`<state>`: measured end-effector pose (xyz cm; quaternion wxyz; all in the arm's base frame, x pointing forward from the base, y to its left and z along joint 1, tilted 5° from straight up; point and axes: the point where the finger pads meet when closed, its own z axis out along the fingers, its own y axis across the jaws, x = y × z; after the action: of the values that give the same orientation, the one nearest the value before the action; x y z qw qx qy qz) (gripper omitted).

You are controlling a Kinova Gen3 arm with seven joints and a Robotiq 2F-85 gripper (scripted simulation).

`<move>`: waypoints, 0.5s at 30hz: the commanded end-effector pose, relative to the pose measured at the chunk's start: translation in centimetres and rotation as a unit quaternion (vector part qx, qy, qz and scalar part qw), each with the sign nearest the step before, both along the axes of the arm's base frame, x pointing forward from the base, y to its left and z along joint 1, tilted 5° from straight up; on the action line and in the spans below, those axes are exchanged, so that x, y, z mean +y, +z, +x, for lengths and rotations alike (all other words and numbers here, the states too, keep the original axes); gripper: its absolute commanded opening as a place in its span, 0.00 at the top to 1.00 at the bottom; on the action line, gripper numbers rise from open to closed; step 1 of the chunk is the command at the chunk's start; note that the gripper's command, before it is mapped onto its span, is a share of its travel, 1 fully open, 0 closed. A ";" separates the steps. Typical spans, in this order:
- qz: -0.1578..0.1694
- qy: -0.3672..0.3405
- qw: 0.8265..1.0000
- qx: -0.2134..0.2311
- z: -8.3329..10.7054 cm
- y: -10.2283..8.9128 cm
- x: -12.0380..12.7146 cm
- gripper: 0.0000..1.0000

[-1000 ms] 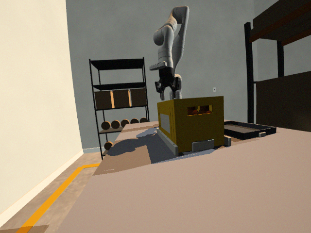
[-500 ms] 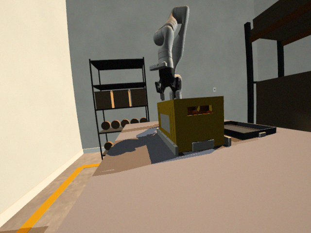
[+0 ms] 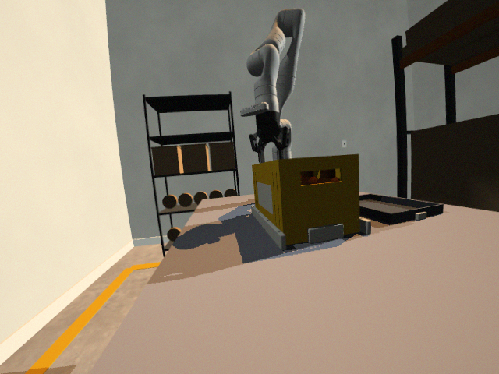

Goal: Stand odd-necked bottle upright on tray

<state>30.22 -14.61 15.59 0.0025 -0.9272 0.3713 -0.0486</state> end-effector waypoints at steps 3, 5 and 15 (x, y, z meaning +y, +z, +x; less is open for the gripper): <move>-0.001 -0.003 1.000 0.003 -0.2 -0.7 -0.2 0.36; -0.001 -0.003 1.000 0.003 -0.2 -0.7 -0.2 0.36; -0.001 -0.003 1.000 0.003 -0.1 -2.0 -0.3 0.36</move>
<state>30.41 -14.62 13.94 0.0028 -0.9274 0.3707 -0.0492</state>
